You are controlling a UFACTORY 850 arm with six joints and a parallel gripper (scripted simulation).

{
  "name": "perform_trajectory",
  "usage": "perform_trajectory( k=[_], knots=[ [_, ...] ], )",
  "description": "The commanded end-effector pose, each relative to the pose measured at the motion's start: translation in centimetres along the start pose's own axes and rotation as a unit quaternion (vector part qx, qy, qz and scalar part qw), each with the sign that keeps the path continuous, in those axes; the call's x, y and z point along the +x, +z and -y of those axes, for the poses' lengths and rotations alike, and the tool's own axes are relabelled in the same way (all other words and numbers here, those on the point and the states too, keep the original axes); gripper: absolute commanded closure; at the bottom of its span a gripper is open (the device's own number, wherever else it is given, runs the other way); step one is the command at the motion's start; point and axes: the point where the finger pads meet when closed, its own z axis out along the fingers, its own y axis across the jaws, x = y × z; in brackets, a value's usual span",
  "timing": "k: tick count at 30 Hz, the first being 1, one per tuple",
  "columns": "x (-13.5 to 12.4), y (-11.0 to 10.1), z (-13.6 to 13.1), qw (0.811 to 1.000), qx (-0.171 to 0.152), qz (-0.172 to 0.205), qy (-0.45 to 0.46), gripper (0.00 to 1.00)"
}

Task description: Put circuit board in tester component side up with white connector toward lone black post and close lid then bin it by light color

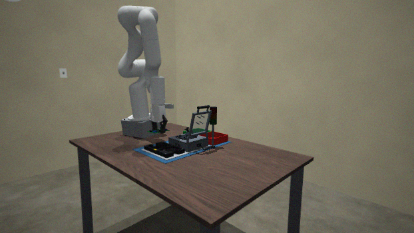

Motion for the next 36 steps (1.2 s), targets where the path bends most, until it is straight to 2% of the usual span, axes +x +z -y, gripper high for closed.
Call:
perform_trajectory(
  k=[1,8,16,18,33,36],
  knots=[
    [0.1,-0.1,-0.1,1.0,0.008,-0.002,0.0,0.21],
    [1.6,-0.2,-0.7,1.0,0.008,-0.002,0.0,0.21],
    [5.1,-0.4,-1.9,1.0,0.008,-0.002,0.0,0.21],
    [5.1,-0.4,-1.9,1.0,0.008,-0.002,0.0,0.21],
    [12.9,-1.0,-4.5,1.0,0.008,-0.002,0.0,0.21],
    [13.3,-1.0,-4.7,1.0,0.008,-0.002,0.0,0.21]
  ],
)
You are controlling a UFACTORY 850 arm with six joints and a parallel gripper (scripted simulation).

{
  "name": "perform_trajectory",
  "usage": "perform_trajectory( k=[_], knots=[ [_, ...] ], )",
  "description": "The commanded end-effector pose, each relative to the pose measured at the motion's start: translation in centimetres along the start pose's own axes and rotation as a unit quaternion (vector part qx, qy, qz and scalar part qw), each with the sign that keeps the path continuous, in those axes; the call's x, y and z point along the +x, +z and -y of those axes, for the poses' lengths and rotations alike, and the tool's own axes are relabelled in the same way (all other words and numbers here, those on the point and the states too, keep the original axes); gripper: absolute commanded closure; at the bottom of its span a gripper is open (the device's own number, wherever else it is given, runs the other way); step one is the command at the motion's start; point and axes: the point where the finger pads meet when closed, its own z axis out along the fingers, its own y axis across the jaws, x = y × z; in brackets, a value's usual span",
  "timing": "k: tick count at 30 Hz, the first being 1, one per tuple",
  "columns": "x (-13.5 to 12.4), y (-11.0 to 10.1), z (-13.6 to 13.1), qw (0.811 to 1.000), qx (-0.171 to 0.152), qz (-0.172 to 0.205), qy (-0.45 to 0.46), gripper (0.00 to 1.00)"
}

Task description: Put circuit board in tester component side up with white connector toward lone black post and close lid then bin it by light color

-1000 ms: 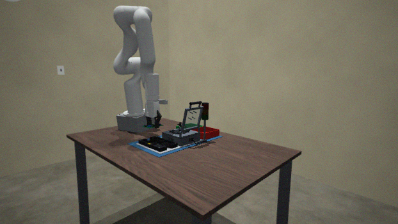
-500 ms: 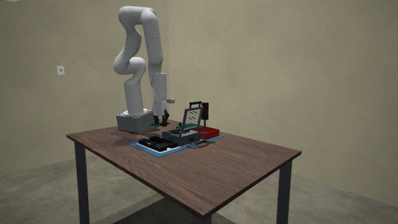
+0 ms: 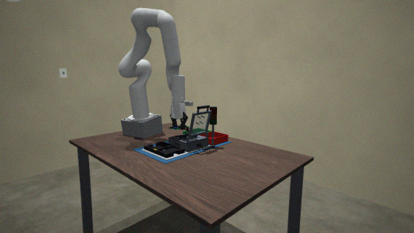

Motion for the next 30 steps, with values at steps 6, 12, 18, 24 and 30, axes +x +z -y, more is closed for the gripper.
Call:
perform_trajectory(
  k=[6,12,18,24,30],
  knots=[
    [3.5,-0.3,-1.4,1.0,0.011,-0.003,0.0,0.21],
    [4.7,-0.4,-1.8,1.0,0.011,-0.003,0.0,0.21],
    [4.9,-0.4,-1.9,1.0,0.011,-0.003,0.0,0.21],
    [4.9,-0.4,-1.9,1.0,0.011,-0.003,0.0,0.21],
    [4.9,-0.4,-1.9,1.0,0.011,-0.003,0.0,0.21]
  ],
)
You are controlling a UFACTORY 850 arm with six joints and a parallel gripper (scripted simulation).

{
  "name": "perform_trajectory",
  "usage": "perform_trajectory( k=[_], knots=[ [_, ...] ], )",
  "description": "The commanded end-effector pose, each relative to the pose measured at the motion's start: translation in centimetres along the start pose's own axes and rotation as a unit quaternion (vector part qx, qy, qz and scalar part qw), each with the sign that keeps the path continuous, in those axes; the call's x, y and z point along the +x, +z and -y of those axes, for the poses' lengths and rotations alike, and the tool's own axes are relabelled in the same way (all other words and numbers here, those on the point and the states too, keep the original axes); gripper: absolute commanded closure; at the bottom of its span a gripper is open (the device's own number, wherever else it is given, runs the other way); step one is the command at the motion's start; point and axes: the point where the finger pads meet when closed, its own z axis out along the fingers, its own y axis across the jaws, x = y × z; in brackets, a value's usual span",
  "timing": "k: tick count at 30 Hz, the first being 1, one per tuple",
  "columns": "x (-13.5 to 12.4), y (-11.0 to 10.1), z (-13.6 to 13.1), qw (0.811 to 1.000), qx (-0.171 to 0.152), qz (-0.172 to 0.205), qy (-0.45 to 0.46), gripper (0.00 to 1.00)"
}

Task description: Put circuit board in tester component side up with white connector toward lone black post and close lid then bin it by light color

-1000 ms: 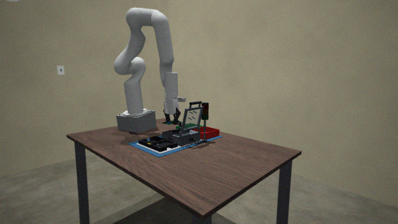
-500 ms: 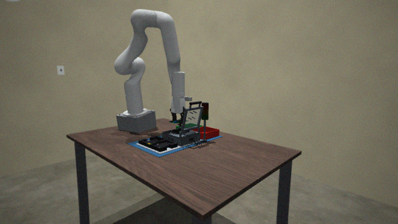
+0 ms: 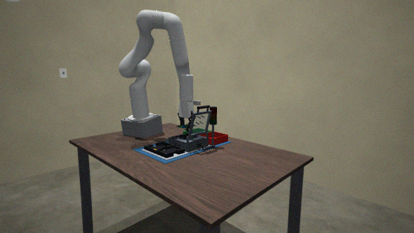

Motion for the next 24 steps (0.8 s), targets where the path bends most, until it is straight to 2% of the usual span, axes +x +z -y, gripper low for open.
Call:
perform_trajectory(
  k=[1,12,24],
  knots=[
    [0.0,-0.1,-0.1,1.0,0.0,-0.001,0.0,0.21],
    [0.0,0.1,-0.1,1.0,0.0,-0.001,0.0,0.21],
    [0.0,1.3,-0.1,1.0,0.0,-0.001,0.0,0.21]
  ],
)
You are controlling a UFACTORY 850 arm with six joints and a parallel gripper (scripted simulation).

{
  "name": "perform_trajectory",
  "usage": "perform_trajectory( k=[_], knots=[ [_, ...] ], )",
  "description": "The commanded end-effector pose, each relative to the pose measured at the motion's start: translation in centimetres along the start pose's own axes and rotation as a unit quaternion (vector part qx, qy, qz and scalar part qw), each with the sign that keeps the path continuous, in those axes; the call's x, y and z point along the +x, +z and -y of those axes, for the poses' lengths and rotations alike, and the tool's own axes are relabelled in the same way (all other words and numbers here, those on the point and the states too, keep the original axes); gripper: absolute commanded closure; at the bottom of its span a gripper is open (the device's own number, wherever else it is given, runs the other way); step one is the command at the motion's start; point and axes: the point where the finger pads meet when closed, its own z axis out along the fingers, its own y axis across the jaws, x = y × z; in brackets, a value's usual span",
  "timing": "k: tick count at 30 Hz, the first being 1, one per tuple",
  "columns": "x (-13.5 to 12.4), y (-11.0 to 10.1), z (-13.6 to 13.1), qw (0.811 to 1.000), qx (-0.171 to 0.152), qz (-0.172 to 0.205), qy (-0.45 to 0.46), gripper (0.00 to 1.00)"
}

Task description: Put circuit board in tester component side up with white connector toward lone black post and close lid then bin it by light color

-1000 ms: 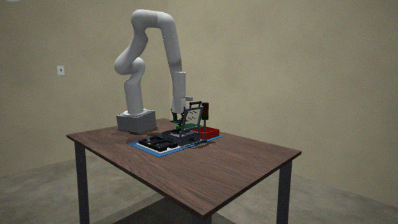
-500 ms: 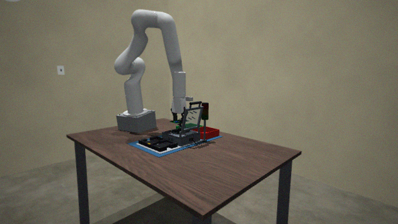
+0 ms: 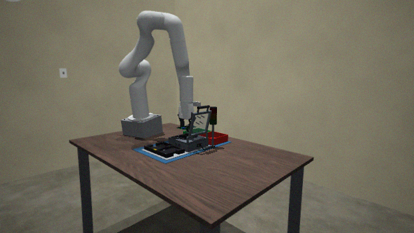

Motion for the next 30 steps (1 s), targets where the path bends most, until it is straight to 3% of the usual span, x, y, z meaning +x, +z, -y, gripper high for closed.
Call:
perform_trajectory(
  k=[1,11,30],
  knots=[
    [0.0,0.7,-0.1,1.0,-0.001,0.0,0.0,0.21],
    [0.0,2.5,-0.1,1.0,-0.001,0.0,0.0,0.21],
    [0.1,3.8,-0.1,1.0,-0.001,0.0,0.0,0.21]
  ],
)
